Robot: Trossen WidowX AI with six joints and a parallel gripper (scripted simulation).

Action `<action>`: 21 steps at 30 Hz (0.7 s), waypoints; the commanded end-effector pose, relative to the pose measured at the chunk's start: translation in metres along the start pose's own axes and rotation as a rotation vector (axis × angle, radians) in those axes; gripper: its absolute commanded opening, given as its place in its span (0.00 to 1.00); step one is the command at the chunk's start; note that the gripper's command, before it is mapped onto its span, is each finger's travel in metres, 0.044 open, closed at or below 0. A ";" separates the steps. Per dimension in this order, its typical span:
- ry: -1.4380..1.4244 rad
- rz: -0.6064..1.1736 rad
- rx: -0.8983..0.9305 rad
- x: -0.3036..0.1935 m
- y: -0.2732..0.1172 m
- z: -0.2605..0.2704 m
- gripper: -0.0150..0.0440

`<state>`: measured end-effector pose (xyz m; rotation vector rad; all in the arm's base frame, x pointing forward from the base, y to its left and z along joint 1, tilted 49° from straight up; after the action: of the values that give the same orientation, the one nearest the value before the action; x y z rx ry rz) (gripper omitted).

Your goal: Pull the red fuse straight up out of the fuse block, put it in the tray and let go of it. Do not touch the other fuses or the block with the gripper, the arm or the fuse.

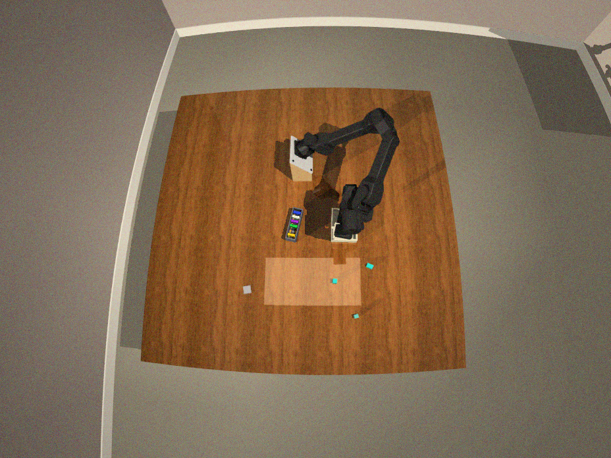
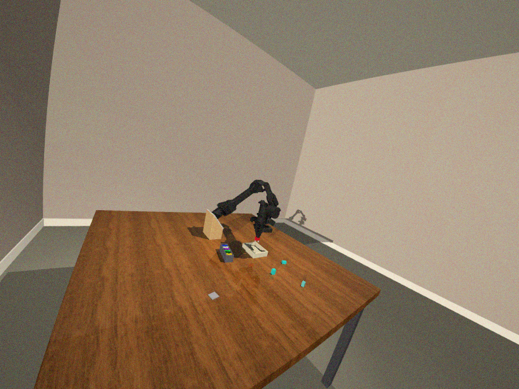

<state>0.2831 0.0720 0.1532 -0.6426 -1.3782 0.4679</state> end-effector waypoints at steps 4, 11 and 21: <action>0.008 -0.004 0.003 0.002 0.005 0.003 0.25; 0.008 -0.004 0.002 0.002 0.017 0.002 0.25; 0.008 -0.006 0.002 0.002 0.033 0.003 0.25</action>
<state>0.2832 0.0945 0.1378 -0.6393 -1.3776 0.4621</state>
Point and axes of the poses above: the point midway between the two fingers, 35 mm back from their tips, its own y axis out along the fingers, its own z axis across the jaws, x = y × z, the point moved 3 cm from there along -y, back along the fingers, and after that the axes turned 5 degrees about -y, right-handed, at the moved point
